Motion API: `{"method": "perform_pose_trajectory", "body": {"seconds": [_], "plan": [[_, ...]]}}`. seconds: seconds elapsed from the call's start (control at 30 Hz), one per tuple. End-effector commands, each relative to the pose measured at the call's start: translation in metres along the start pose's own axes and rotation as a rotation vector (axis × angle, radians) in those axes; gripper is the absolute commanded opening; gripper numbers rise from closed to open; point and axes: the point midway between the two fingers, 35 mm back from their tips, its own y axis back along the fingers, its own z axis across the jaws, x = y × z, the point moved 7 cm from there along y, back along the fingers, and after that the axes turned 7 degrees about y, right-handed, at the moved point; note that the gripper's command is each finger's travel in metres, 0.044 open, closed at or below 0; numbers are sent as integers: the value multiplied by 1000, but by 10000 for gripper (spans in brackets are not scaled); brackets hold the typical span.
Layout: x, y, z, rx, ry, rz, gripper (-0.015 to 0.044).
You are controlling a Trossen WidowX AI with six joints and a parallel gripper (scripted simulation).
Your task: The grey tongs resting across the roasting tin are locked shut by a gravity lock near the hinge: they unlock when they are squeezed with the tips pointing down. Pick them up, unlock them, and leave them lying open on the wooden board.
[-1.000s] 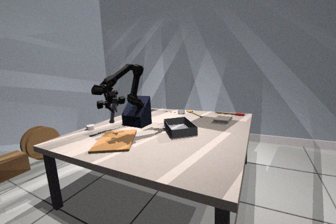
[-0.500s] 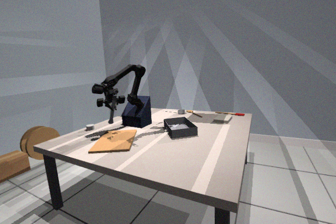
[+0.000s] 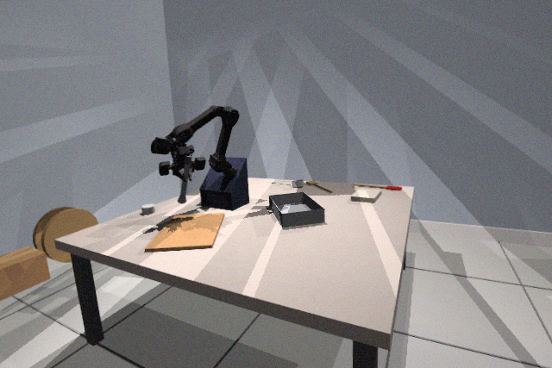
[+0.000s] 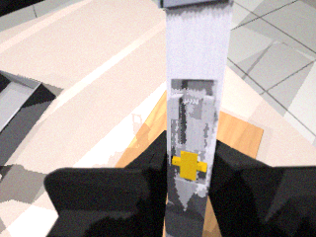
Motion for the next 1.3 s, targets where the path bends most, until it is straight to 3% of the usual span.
{"method": "perform_pose_trajectory", "body": {"seconds": [0.0,0.47,1.27], "plan": [[-1,0,0,0,8,-8,-150],[0,-2,-1,-11,-6,11,-150],[0,-32,-4,-144,-136,307,-150]]}}
